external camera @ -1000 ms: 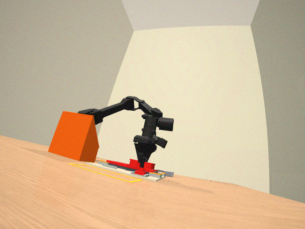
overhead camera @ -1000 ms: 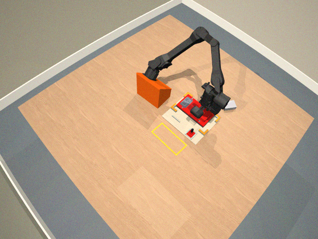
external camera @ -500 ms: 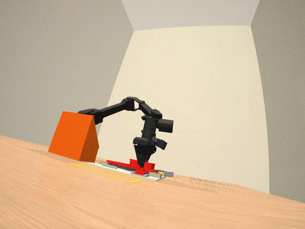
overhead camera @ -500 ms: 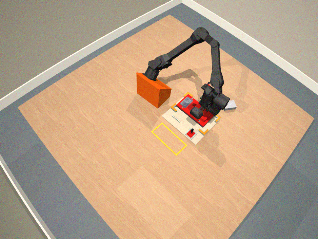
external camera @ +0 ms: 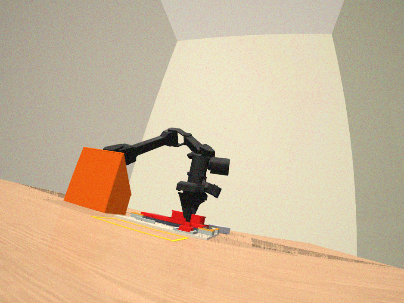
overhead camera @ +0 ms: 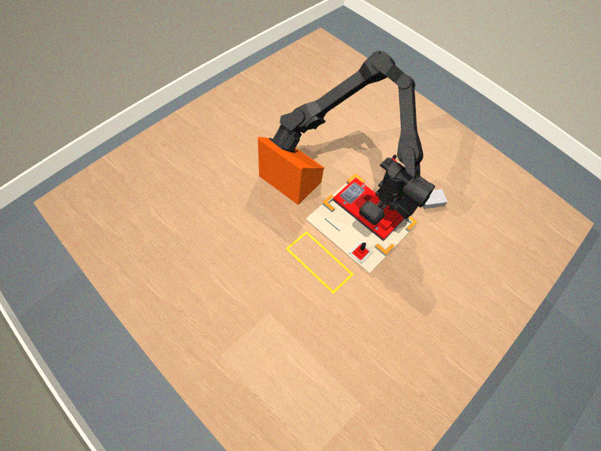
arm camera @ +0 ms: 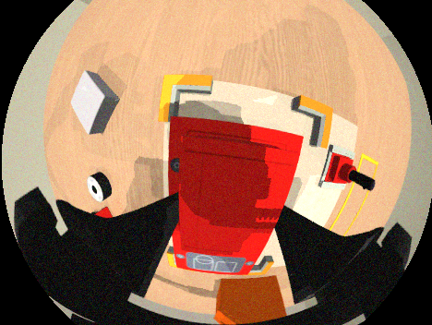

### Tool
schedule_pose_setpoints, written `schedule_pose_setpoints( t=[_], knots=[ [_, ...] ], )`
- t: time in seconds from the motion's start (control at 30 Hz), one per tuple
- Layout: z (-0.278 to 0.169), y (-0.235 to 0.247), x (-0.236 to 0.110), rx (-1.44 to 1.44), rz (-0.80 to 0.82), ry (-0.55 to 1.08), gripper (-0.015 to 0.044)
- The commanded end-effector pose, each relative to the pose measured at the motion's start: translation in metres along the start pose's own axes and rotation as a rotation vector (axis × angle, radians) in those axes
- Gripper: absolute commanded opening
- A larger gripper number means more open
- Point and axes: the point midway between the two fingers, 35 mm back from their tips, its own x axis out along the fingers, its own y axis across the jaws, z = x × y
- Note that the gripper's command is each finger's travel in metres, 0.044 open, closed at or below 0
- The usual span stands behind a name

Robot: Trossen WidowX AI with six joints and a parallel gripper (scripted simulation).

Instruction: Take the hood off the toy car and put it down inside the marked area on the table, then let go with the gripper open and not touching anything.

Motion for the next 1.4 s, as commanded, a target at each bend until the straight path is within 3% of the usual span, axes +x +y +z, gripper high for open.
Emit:
schedule_pose_setpoints(
  t=[0.0, 0.23, 0.27, 1.37],
  knots=[
    [0.000, 0.000, -0.001, -0.003, -0.005, 0.001, 0.0190],
    [0.000, -0.001, -0.005, -0.002, -0.004, 0.001, 0.0006],
    [0.000, -0.001, -0.006, -0.002, -0.004, 0.001, 0.0000],
    [0.001, -0.001, -0.030, 0.000, -0.003, 0.000, 0.0000]
  ],
)
